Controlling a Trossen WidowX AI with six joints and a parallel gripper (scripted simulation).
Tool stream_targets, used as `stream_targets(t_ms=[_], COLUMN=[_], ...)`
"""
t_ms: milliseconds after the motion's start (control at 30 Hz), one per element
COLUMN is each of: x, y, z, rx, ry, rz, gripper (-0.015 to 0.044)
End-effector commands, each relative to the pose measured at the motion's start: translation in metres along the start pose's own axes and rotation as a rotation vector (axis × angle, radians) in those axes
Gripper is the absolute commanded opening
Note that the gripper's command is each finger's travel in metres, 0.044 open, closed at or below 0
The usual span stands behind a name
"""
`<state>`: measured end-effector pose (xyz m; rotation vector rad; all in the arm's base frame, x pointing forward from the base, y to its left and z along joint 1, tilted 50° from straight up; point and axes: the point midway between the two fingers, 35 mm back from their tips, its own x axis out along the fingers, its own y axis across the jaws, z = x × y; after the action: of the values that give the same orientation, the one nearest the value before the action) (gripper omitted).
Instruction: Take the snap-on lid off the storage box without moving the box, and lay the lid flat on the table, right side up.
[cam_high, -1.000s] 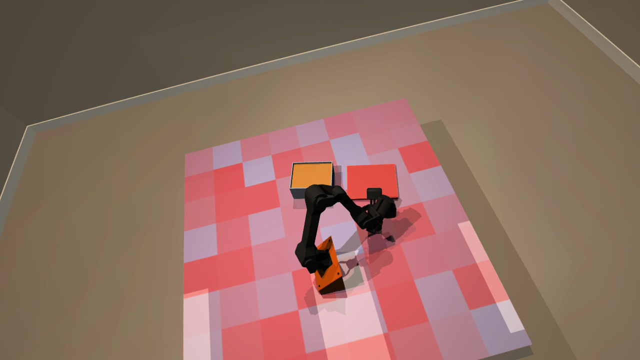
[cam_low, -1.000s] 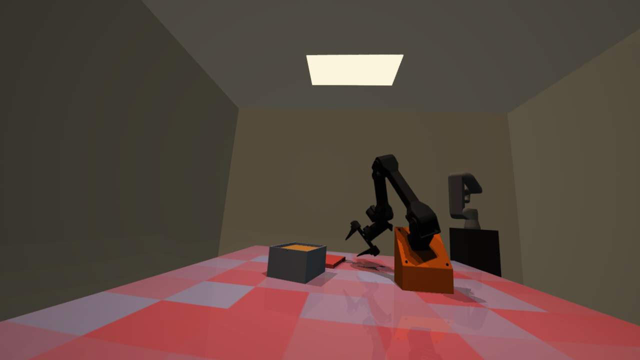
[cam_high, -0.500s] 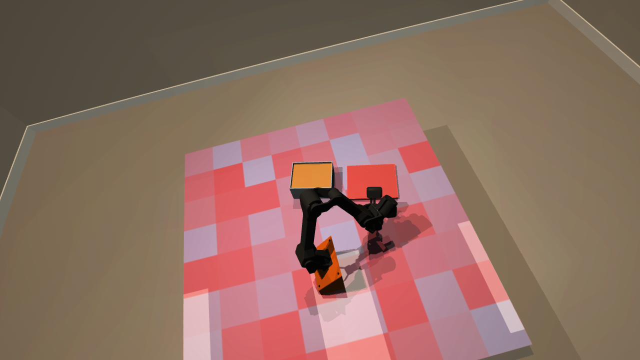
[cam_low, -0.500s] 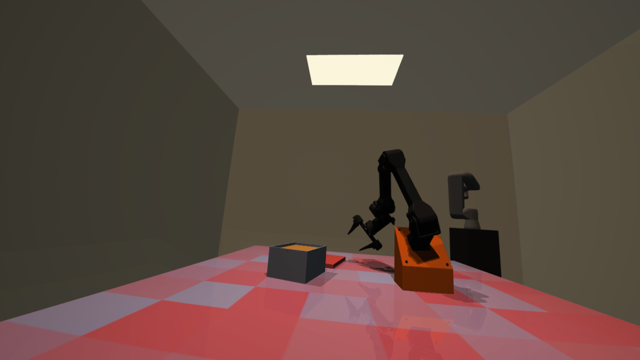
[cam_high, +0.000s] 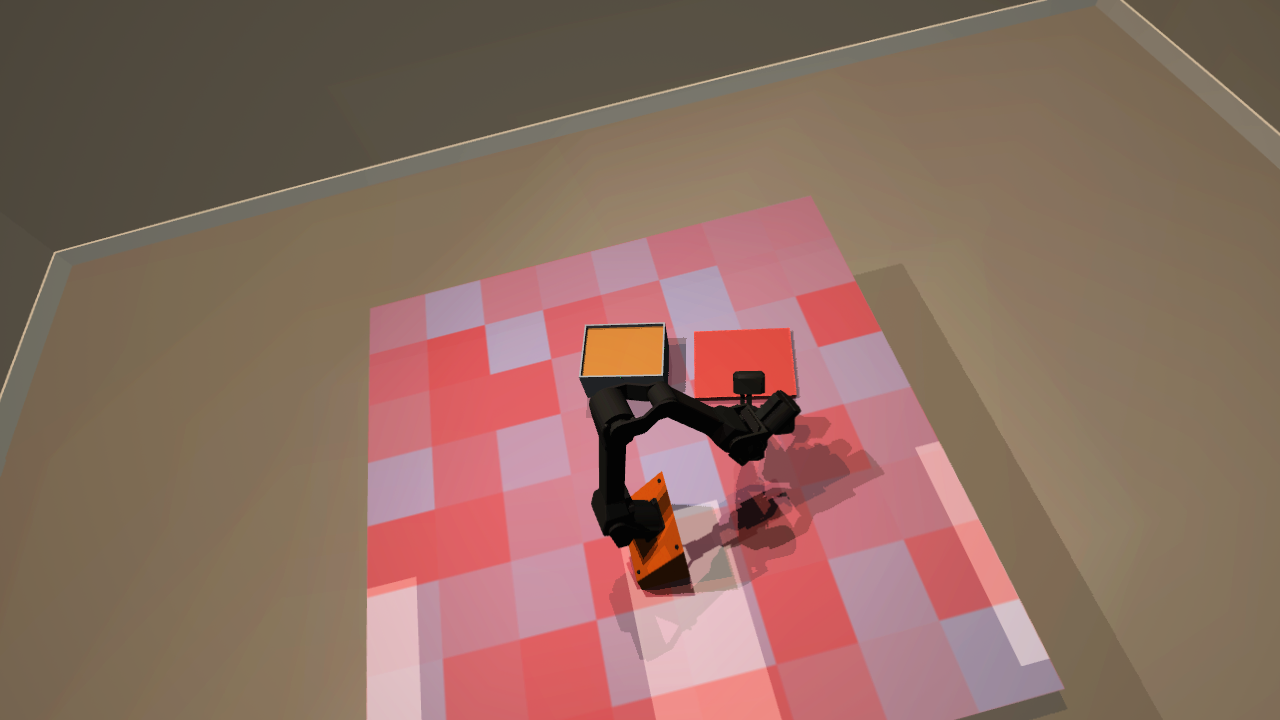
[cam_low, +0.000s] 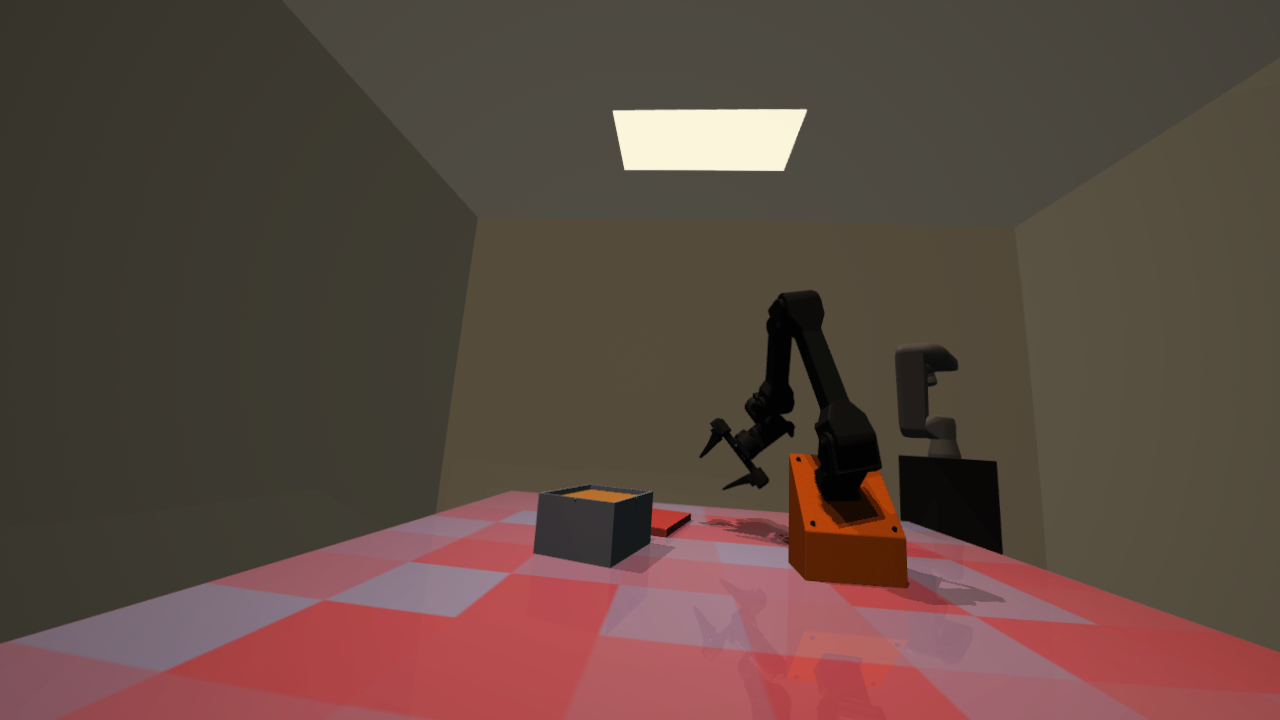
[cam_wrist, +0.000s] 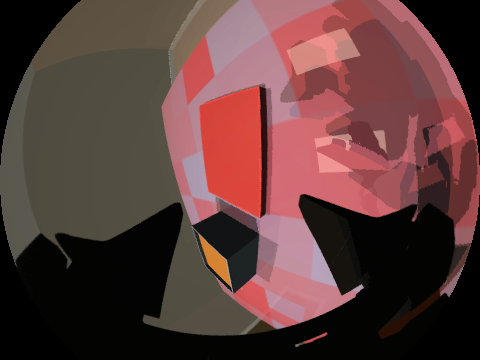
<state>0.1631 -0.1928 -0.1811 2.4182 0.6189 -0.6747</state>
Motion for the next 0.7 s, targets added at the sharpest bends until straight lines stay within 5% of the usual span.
stream_targets(t_ms=[0, 667], x=[-0.0067, -0.0016], y=[0.0045, 0.0011], z=[0.0013, -0.0001], rx=[-0.008, -0.008], ry=[-0.006, -0.006], rz=[-0.002, -0.002], gripper=[0.0440, 0.0440])
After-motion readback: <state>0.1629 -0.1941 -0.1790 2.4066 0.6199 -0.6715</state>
